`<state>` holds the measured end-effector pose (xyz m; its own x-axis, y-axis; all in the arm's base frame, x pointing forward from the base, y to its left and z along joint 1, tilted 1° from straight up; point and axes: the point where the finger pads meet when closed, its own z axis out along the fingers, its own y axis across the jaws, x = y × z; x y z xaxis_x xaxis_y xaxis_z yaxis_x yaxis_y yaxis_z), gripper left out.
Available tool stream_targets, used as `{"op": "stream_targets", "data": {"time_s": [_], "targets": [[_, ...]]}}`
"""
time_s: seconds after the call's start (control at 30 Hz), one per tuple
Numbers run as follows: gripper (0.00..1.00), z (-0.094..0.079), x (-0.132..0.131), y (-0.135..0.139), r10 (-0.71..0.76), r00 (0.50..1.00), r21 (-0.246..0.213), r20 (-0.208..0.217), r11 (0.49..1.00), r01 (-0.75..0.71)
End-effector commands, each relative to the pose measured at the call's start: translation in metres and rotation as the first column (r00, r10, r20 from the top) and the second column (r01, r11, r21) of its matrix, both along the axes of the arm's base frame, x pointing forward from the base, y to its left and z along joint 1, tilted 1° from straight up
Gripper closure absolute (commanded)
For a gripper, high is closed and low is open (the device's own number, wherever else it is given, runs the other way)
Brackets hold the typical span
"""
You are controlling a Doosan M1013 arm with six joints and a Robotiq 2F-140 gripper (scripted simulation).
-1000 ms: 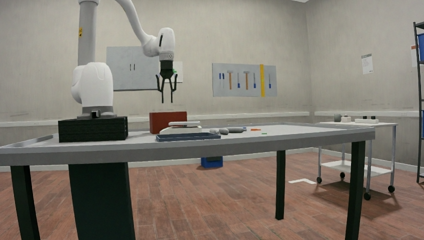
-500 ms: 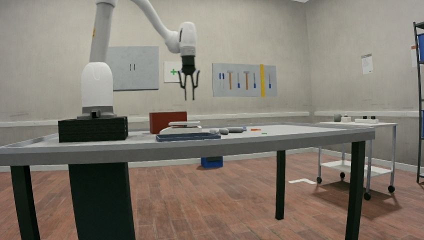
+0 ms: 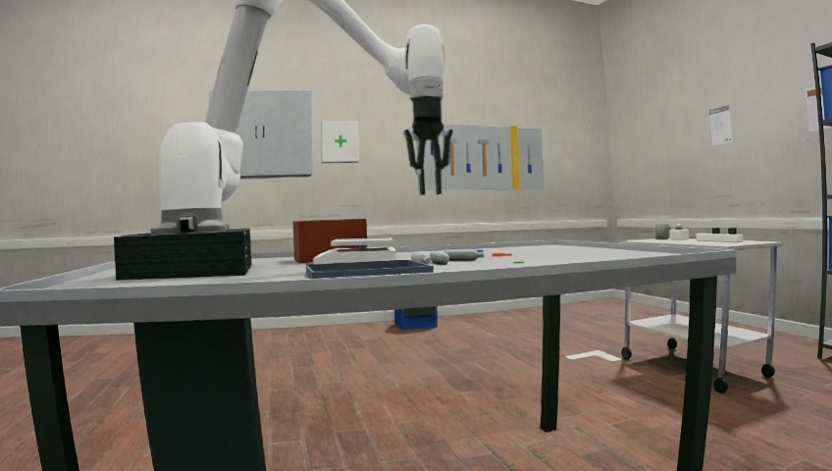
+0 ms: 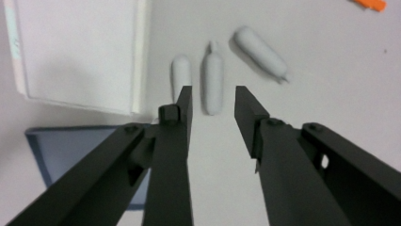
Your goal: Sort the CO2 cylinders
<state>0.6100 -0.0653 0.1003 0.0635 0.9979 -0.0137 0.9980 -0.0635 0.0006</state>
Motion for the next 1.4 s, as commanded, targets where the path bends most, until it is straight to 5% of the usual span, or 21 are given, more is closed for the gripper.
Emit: {"op": "stream_targets", "data": {"time_s": [0.0,0.4,0.9,1.37], "targets": [[0.69,-0.006,0.009,-0.015,0.008,1.0,0.008,-0.012,1.0,-0.007],[0.69,-0.049,0.006,-0.015,0.01,1.0,0.005,-0.011,1.0,-0.01],[0.69,-0.126,0.005,-0.016,0.009,1.0,0.003,-0.012,1.0,-0.009],[0.69,-0.143,0.007,-0.017,0.009,1.0,0.003,-0.009,1.0,-0.009]]}}
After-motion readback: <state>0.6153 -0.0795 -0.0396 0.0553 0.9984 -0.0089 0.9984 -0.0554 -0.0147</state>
